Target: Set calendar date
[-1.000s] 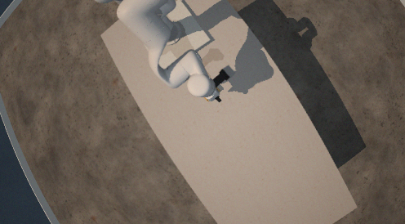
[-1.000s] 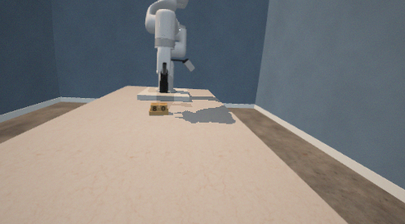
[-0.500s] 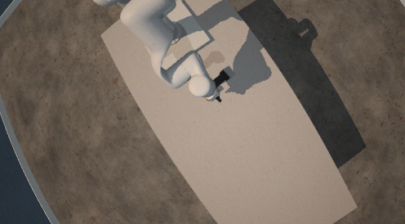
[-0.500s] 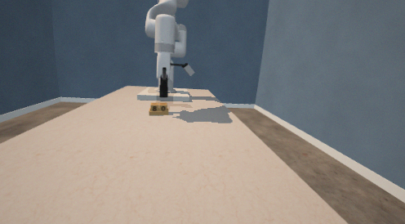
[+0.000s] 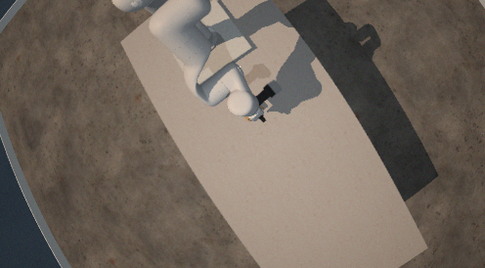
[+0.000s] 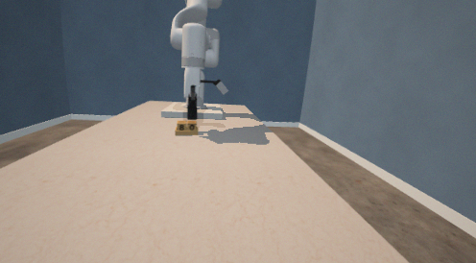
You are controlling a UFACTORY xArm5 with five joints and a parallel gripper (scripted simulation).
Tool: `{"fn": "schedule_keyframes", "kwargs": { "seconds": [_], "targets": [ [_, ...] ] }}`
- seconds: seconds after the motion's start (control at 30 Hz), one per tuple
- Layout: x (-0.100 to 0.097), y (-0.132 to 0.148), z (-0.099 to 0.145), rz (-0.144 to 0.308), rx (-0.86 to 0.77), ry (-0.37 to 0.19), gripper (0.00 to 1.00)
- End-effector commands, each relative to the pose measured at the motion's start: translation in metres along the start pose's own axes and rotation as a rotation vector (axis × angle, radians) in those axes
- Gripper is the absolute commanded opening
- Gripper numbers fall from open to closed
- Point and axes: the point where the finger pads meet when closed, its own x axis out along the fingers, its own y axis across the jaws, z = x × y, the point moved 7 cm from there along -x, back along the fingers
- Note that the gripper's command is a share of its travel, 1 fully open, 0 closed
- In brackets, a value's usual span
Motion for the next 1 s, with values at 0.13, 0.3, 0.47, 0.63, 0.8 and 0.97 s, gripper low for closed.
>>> {"fn": "schedule_keyframes", "kwargs": {
  "seconds": [0.13,0.3,0.47,0.63,0.8,0.97],
  "targets": [
    [0.0051,0.0012,0.0002,0.004,0.000,0.000,0.49],
    [0.0065,0.0012,0.0002,0.004,0.000,0.000,0.49],
    [0.0070,0.0012,0.0002,0.004,0.000,0.000,0.49],
    [0.0070,0.0012,0.0002,0.004,0.000,0.000,0.49],
    [0.0070,0.0012,0.0002,0.004,0.000,0.000,0.49],
    [0.0070,0.0012,0.0002,0.004,0.000,0.000,0.49]
  ]
}}
